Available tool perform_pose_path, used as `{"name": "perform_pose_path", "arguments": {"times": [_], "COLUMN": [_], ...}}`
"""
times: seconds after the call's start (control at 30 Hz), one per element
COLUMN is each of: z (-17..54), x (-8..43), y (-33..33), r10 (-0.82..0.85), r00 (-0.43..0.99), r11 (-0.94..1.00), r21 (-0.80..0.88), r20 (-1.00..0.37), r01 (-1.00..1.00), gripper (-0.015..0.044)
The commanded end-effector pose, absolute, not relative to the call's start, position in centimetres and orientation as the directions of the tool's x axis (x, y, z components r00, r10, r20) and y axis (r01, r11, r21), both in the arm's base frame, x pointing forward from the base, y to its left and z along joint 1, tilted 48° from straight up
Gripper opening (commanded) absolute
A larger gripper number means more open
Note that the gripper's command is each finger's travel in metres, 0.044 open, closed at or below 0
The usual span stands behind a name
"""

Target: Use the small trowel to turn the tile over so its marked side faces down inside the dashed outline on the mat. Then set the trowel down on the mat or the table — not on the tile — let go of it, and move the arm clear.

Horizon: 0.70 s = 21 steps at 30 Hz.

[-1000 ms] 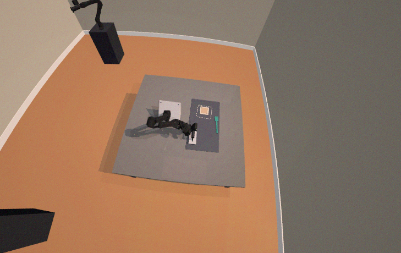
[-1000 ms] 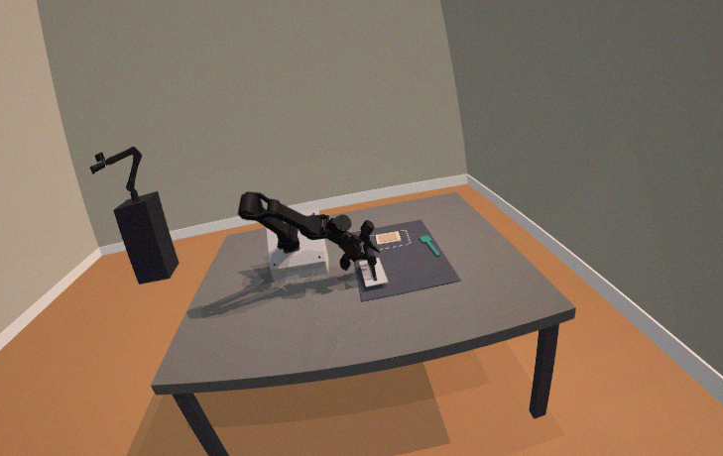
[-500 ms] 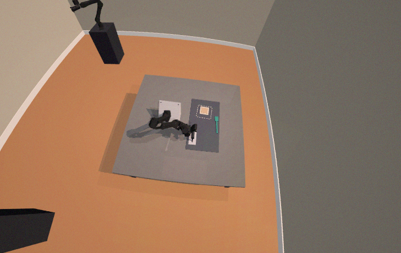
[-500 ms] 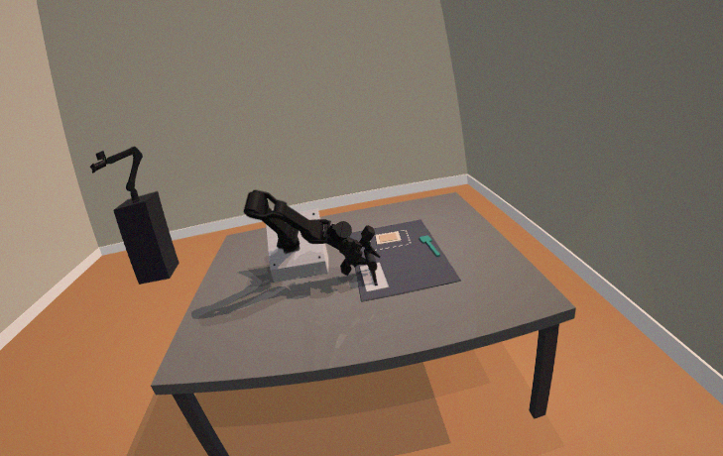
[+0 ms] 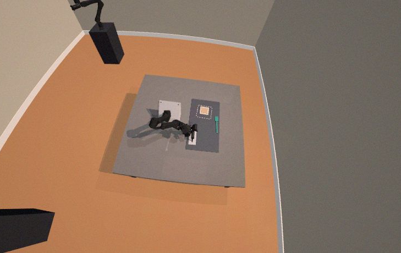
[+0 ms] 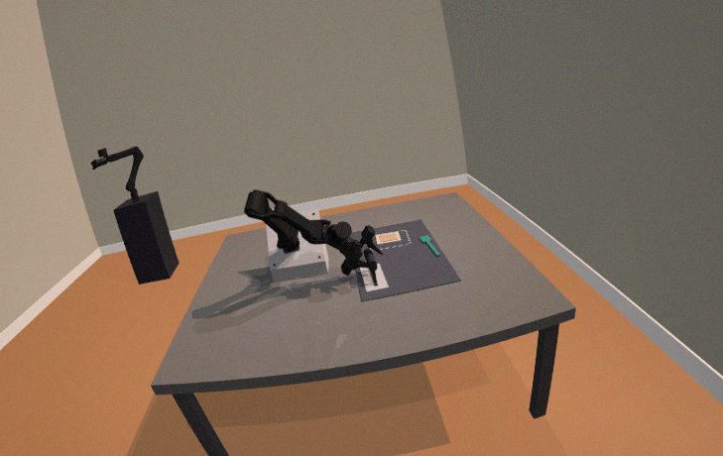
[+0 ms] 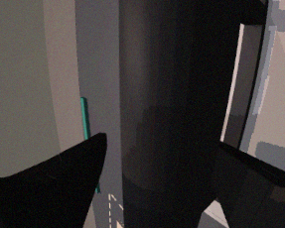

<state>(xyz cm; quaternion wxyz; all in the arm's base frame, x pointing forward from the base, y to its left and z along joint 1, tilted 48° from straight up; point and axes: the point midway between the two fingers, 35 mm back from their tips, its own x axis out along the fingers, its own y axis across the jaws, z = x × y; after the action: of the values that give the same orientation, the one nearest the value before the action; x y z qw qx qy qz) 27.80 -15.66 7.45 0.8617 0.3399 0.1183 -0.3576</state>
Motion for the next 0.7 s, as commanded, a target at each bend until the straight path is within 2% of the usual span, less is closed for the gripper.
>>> {"name": "perform_pose_path", "arguments": {"times": [0.0,0.67], "z": [7.5,9.0], "x": [27.9,26.1], "y": [-15.6,-14.2], "r10": [-0.532,-0.533], "r00": [0.720,0.718], "r11": [0.518,0.516], "r21": [0.501,0.501], "r20": [-0.446,-0.448], "r01": [0.693,0.695], "gripper": [0.0300,0.0300]}}
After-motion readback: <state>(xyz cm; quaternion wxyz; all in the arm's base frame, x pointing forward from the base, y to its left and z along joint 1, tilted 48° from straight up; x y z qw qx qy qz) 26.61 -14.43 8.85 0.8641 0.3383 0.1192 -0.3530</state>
